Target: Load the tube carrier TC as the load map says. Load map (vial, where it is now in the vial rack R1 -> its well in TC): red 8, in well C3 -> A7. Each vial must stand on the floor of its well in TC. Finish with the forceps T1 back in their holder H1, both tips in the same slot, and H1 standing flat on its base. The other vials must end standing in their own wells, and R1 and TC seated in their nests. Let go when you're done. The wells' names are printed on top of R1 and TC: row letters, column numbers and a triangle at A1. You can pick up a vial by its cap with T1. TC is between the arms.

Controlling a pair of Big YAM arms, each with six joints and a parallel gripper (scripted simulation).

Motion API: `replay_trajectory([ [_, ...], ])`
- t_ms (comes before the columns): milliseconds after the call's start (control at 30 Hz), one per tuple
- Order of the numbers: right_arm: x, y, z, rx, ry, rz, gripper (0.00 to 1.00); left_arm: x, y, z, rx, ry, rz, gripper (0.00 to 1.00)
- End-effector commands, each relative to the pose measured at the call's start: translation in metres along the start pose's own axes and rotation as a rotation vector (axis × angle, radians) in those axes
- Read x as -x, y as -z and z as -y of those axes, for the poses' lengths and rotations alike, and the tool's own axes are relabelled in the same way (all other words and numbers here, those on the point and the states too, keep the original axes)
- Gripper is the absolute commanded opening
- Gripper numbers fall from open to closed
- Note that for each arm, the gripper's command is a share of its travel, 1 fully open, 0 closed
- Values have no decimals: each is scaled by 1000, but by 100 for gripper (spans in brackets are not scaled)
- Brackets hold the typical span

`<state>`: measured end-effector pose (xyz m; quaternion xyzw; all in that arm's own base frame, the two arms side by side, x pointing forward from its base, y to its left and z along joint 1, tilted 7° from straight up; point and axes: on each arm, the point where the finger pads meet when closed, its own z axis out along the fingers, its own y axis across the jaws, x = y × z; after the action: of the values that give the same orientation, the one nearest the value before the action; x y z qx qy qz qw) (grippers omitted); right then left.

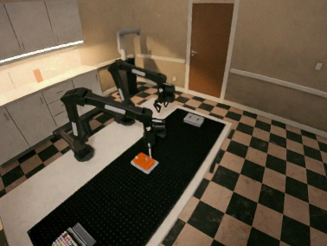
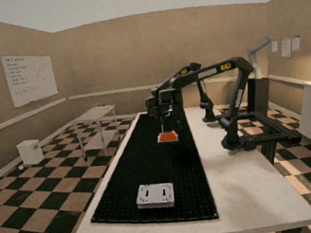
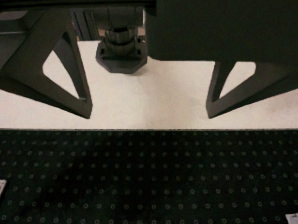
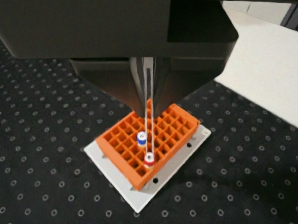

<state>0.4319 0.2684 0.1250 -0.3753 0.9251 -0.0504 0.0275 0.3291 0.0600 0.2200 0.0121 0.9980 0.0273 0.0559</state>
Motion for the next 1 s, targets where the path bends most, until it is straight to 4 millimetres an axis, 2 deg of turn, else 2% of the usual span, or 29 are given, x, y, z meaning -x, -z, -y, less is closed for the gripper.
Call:
replay_trajectory([
  [0,9,0,7,-6,-2,12,7,20,17,-5,5,-10,32,100],
  [967,16,7,9,-9,-4,28,7,20,17,-5,5,-10,32,100],
])
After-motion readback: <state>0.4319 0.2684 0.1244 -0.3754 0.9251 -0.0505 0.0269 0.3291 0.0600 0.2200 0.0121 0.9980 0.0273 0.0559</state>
